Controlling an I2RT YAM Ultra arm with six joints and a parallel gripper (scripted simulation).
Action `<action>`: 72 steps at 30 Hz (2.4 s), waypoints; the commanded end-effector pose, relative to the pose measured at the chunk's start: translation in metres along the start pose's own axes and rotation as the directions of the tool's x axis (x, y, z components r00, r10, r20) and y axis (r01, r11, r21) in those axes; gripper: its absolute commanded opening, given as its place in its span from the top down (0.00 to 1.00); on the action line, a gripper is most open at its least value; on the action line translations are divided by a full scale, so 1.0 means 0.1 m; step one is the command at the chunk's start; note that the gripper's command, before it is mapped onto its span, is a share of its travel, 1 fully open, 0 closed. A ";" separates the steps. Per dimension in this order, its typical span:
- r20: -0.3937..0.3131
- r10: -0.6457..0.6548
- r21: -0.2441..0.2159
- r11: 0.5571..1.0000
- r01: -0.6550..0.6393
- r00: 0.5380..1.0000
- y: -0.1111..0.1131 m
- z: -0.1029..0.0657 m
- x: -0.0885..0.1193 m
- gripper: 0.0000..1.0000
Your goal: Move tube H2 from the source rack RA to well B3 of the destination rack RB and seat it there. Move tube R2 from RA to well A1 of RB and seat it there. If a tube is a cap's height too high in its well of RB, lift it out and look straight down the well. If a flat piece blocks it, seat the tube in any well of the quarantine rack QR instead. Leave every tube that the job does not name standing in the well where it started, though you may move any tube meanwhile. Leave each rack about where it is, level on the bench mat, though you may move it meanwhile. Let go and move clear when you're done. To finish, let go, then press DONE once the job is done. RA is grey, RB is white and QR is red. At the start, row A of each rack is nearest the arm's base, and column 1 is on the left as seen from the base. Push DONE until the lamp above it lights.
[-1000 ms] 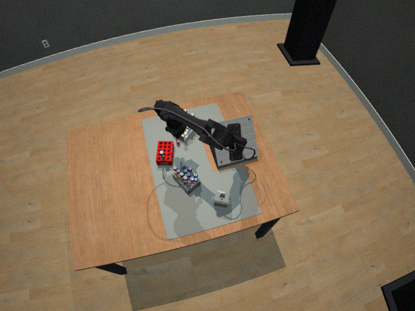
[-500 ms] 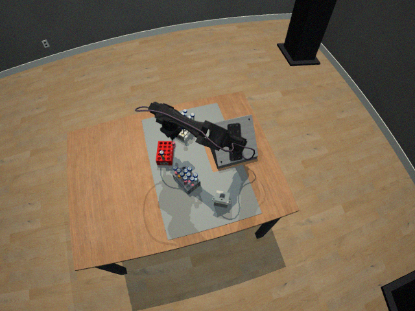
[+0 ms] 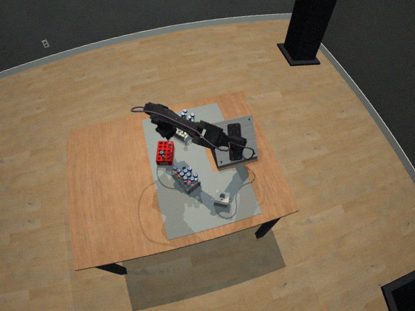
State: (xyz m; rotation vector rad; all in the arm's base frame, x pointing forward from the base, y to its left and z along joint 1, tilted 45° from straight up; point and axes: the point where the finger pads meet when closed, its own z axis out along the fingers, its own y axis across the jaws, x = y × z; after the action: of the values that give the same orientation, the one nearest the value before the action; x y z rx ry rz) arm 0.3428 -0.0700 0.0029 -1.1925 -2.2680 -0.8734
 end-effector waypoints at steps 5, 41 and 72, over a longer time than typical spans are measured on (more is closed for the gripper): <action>-0.001 0.020 -0.019 1.000 -0.020 1.000 0.07 -0.06 -0.07 1.00; 0.009 0.005 -0.012 1.000 -0.005 1.000 0.27 -0.07 -0.27 1.00; 0.048 -0.014 -0.036 0.999 0.016 0.999 0.37 -0.16 -0.30 1.00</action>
State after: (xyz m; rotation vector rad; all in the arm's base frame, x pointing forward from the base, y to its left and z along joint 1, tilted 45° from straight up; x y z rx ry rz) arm 0.3784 -0.0712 -0.0055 -1.1965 -2.2531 -0.8729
